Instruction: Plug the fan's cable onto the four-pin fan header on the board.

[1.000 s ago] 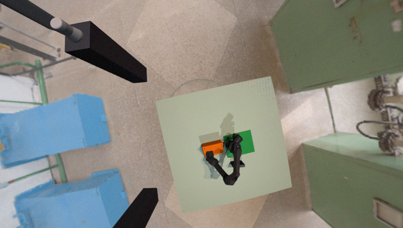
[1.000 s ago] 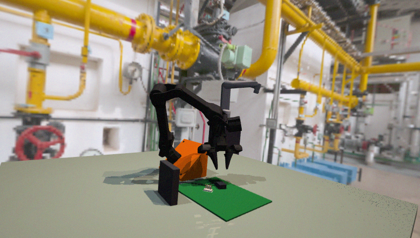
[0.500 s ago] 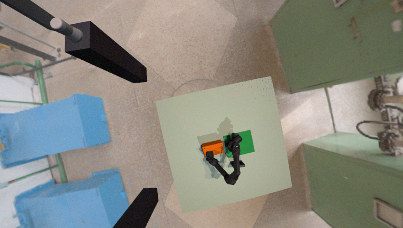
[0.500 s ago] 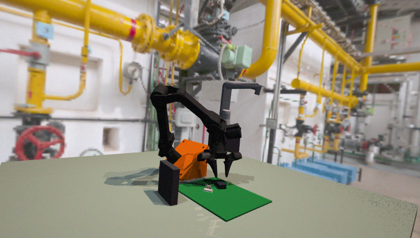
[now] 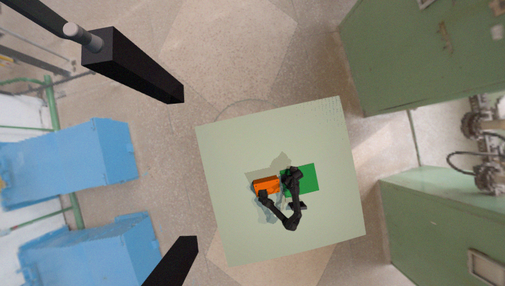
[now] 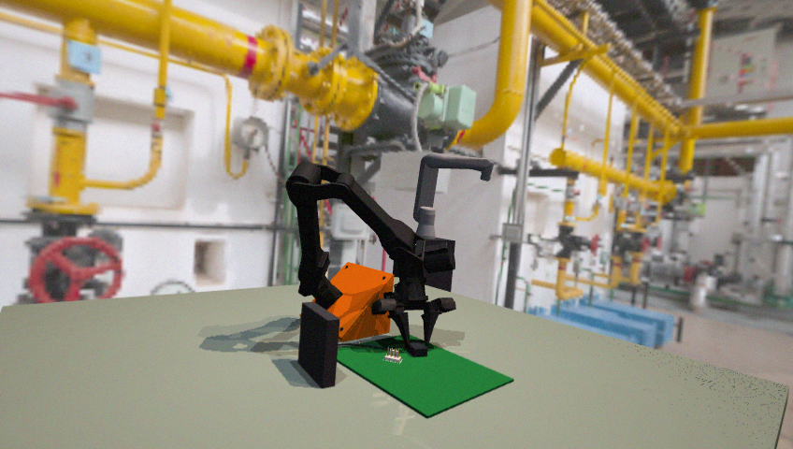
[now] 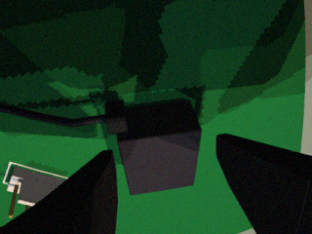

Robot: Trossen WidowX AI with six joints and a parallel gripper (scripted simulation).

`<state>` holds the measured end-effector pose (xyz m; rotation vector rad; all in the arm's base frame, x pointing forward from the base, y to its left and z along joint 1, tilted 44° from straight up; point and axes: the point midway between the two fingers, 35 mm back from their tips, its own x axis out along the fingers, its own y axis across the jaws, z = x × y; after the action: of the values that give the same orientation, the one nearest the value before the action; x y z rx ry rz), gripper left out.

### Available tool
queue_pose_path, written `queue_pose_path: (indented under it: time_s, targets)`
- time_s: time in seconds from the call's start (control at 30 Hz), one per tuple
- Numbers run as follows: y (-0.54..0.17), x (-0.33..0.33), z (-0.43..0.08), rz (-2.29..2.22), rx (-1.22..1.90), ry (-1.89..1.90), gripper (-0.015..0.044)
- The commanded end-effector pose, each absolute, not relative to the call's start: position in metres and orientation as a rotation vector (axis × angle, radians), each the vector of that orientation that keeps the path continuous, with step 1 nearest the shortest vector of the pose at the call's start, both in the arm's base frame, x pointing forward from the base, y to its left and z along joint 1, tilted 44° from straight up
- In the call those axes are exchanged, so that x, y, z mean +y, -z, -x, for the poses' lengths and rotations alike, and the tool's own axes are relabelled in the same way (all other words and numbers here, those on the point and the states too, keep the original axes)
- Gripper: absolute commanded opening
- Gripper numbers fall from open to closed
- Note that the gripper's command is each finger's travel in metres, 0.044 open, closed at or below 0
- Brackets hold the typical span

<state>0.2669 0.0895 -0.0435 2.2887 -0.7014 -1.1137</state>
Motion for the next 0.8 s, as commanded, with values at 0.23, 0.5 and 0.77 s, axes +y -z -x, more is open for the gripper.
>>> queue_pose_path:
  time_s: [0.23,0.5,0.77]
  targets:
    - [0.0491,0.0832,-0.2674,-2.286,-0.703,1.114,0.0184]
    - [0.0491,0.0832,-0.2674,-2.286,-0.703,1.114,0.0052]
    - [0.0466,0.0863,-0.2671,-2.285,-0.702,1.114,0.0]
